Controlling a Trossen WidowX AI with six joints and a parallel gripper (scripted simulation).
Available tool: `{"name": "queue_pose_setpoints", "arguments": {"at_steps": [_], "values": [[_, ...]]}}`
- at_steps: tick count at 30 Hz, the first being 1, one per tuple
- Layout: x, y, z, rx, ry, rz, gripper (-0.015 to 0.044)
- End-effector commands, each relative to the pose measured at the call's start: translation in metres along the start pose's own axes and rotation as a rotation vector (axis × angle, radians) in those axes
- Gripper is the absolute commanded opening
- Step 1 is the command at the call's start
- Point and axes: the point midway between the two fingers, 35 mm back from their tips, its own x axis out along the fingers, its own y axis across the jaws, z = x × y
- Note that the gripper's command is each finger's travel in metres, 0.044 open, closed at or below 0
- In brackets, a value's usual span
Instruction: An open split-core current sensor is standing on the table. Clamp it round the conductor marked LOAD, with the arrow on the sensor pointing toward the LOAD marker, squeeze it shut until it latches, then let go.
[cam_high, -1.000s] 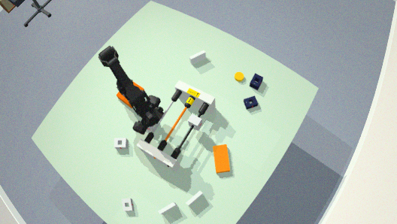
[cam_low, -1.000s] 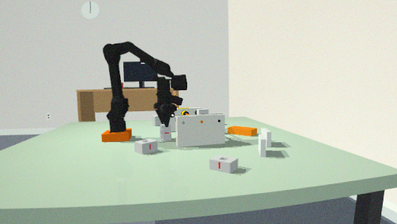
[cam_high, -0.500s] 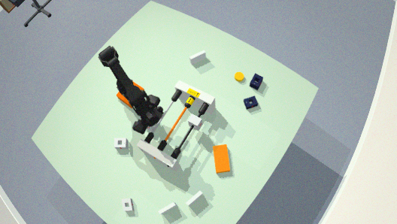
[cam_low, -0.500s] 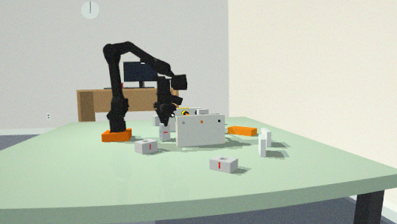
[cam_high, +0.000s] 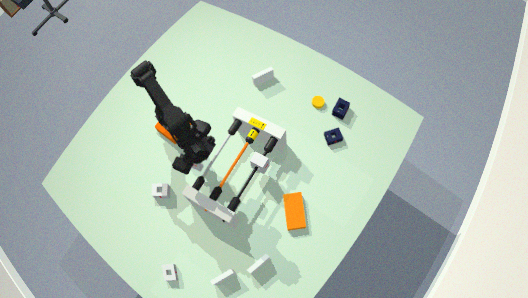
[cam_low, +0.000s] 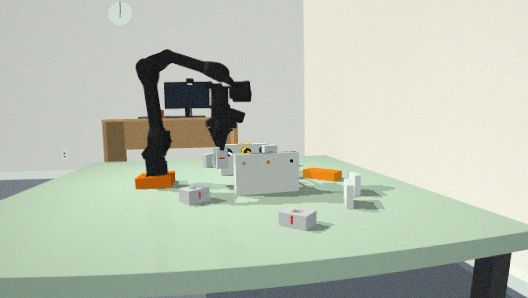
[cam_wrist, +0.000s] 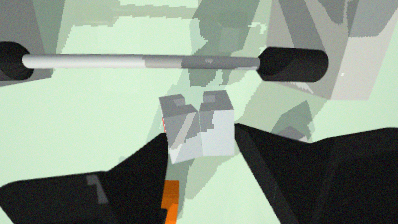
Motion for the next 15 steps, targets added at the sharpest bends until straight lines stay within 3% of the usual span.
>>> {"name": "queue_pose_setpoints", "arguments": {"at_steps": [1,8,15], "values": [[-0.027,0.0,-0.001,-0.004,-0.012,-0.01,0.0],[-0.059,0.003,-0.007,-0.005,-0.008,-0.01,0.0],[-0.062,0.003,-0.006,0.011,-0.008,-0.01,0.0]]}}
